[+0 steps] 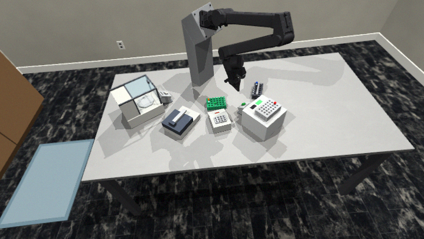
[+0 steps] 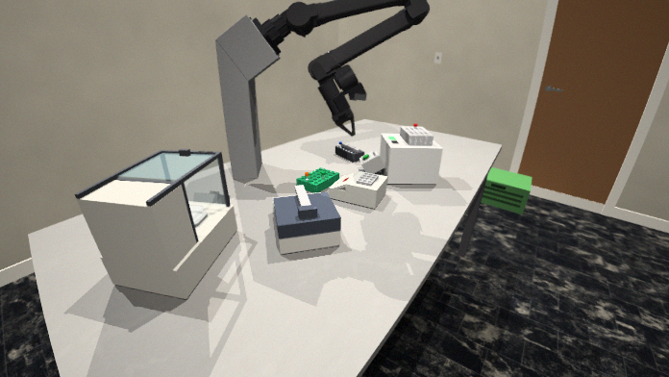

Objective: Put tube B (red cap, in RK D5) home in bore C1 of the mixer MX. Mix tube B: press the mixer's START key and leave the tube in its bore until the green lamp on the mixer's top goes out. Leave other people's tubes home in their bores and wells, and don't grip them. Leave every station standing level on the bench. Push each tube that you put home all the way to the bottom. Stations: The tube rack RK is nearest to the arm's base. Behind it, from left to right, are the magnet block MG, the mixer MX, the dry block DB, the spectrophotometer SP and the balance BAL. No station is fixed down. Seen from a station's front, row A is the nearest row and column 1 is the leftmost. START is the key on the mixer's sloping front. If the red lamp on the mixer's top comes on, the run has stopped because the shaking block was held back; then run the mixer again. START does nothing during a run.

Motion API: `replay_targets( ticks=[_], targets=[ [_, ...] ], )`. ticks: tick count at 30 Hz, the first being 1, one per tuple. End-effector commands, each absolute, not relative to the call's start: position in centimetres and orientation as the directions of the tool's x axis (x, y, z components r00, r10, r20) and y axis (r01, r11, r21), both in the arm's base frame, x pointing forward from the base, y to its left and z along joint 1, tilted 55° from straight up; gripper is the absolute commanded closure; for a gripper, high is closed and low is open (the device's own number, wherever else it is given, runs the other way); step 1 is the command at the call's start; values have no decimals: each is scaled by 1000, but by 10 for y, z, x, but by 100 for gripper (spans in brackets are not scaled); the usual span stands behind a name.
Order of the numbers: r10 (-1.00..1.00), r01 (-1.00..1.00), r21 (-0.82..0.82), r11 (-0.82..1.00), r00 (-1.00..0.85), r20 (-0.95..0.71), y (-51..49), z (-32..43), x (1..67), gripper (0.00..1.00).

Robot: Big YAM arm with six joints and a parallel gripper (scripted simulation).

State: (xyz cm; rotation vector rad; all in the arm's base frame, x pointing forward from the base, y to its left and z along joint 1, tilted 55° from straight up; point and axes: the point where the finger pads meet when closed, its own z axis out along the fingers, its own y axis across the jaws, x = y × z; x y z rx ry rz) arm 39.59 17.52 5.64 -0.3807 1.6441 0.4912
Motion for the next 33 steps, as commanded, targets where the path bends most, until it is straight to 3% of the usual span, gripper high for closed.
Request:
replay_targets(
  ticks=[1, 33],
  targets=[
    [28, -502, 90, 860, -128, -991, 164, 60, 384, 100],
    [30, -512, 100, 853, -143, -989, 171, 56, 387, 100]
  ],
)
